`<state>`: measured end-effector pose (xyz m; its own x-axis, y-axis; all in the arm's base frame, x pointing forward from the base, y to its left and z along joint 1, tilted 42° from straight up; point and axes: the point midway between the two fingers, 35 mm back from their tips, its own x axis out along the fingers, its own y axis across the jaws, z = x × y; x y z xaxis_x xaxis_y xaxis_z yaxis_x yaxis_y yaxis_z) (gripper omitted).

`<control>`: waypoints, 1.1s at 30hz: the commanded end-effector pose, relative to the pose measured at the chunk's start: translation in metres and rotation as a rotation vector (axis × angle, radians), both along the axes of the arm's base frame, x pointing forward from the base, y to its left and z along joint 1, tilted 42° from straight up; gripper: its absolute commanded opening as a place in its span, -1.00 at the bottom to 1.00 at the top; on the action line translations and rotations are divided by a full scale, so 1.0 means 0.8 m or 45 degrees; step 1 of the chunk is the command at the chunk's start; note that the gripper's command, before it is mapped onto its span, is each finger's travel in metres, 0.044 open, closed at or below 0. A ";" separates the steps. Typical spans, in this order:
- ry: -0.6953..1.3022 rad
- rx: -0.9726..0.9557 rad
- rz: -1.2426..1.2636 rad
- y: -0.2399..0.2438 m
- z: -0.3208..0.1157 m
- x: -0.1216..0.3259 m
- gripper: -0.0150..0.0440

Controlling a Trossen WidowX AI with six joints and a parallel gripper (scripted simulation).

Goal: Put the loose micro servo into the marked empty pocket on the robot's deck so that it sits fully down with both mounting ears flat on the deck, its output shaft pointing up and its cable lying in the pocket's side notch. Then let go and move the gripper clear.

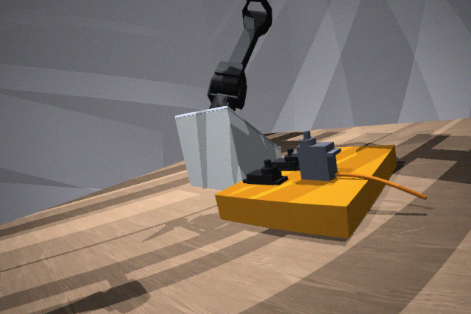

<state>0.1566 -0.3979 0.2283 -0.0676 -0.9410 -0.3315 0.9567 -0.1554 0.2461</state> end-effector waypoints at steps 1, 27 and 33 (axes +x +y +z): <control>0.087 0.104 0.122 0.005 -0.029 0.026 1.00; 0.543 0.689 0.989 0.104 -0.178 0.155 1.00; 0.620 0.820 1.205 0.140 -0.208 0.175 1.00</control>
